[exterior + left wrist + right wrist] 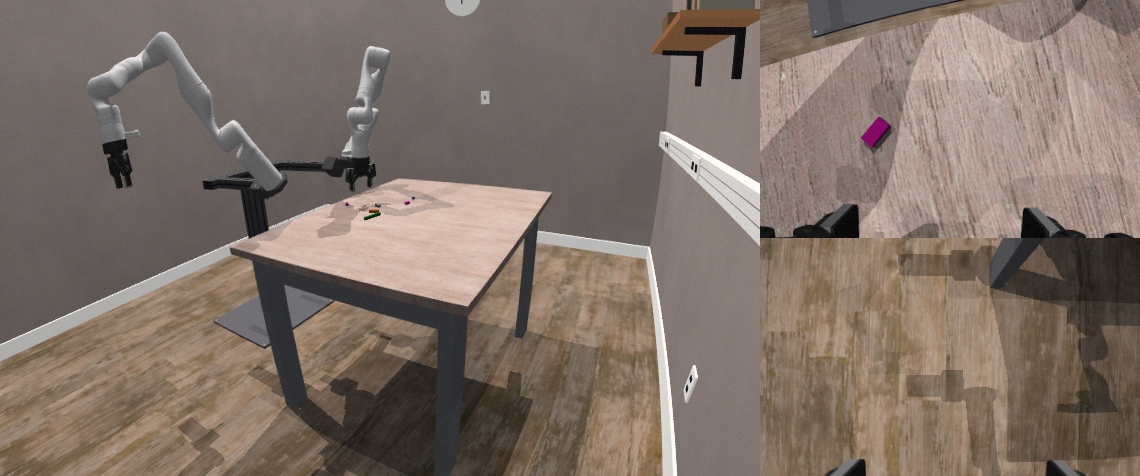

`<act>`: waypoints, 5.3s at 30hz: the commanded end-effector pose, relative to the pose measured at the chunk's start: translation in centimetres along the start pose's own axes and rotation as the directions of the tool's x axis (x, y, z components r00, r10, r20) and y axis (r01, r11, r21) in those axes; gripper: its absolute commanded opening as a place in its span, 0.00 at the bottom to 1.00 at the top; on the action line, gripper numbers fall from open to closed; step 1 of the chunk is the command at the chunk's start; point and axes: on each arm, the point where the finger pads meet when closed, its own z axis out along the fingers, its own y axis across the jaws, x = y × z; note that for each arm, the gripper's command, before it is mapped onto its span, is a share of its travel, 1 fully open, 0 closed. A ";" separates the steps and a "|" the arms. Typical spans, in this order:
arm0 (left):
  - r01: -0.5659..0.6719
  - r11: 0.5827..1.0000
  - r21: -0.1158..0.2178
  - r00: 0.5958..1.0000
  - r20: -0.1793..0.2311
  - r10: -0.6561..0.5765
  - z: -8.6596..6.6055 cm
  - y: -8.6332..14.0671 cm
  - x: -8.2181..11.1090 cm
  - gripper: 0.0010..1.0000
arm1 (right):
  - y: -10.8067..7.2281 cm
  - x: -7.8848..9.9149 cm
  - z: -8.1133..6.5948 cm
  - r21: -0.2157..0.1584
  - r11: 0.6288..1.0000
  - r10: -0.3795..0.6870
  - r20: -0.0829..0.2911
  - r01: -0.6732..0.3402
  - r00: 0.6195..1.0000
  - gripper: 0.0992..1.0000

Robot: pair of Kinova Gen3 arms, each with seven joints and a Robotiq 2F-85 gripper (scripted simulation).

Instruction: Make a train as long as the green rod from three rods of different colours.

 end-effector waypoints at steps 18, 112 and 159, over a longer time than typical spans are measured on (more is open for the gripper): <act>0.603 0.797 0.041 0.796 0.040 -0.604 -0.2 -0.2 1.0 1.00 | 0.0 0.0 -0.1 -0.001 1.000 0.000 0.001 0.000 1.000 1.00; 0.865 0.491 0.101 0.490 0.038 -0.871 -0.6 -0.3 1.0 1.00 | 0.0 0.0 -0.1 -0.001 1.000 0.000 0.001 0.000 1.000 1.00; 0.939 0.328 0.101 0.326 0.035 -0.945 -0.8 -0.2 -0.7 1.00 | 0.0 0.0 -0.1 -0.001 1.000 0.000 0.001 0.000 1.000 1.00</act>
